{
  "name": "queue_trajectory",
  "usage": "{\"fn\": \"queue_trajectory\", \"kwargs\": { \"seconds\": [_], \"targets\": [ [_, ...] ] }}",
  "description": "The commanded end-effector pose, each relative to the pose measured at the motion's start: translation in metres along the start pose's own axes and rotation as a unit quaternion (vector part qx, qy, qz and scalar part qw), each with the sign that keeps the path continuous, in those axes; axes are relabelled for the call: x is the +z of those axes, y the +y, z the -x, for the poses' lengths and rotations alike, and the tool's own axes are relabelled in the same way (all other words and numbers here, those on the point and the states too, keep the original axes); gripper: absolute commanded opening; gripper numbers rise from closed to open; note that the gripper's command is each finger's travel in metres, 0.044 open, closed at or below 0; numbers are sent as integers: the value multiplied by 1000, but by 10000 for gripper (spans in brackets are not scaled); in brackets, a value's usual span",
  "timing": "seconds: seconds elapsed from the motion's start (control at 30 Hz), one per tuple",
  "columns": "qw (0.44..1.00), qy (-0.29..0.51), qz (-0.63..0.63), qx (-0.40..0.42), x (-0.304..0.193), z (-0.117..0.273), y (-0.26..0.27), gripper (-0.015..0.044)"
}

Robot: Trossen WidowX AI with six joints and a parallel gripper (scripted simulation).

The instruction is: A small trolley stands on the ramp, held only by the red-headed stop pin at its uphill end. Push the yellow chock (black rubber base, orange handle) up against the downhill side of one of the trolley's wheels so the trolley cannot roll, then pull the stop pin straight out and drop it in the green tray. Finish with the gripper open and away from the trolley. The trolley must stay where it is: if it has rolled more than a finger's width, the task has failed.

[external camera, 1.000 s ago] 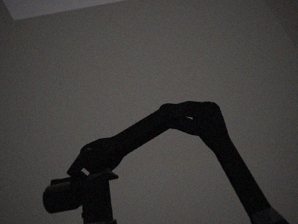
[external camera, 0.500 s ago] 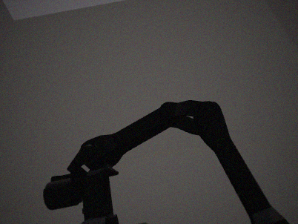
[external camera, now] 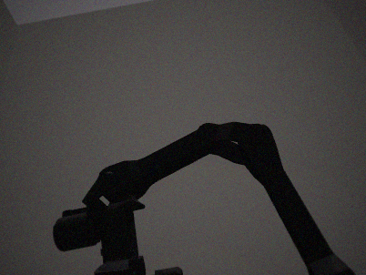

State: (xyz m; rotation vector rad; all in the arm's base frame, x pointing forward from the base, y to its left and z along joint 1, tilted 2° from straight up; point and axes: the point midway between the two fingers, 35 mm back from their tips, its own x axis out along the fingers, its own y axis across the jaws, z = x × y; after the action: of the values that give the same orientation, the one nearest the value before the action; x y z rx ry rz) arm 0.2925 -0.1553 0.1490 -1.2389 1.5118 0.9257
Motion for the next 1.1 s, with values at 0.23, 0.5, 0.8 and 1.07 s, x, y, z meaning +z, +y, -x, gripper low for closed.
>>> {"fn": "queue_trajectory", "kwargs": {
  "seconds": [0.23, 0.5, 0.8, 1.07],
  "targets": [
    [1000, 3, -2, -1, -2, 10, -1, 0],
    [1000, 2, -2, -1, -2, 14, -1, 0],
    [1000, 2, -2, -1, -4, 19, -1, 0],
    [1000, 2, -2, -1, -5, 23, -1, 0]
  ]
}}
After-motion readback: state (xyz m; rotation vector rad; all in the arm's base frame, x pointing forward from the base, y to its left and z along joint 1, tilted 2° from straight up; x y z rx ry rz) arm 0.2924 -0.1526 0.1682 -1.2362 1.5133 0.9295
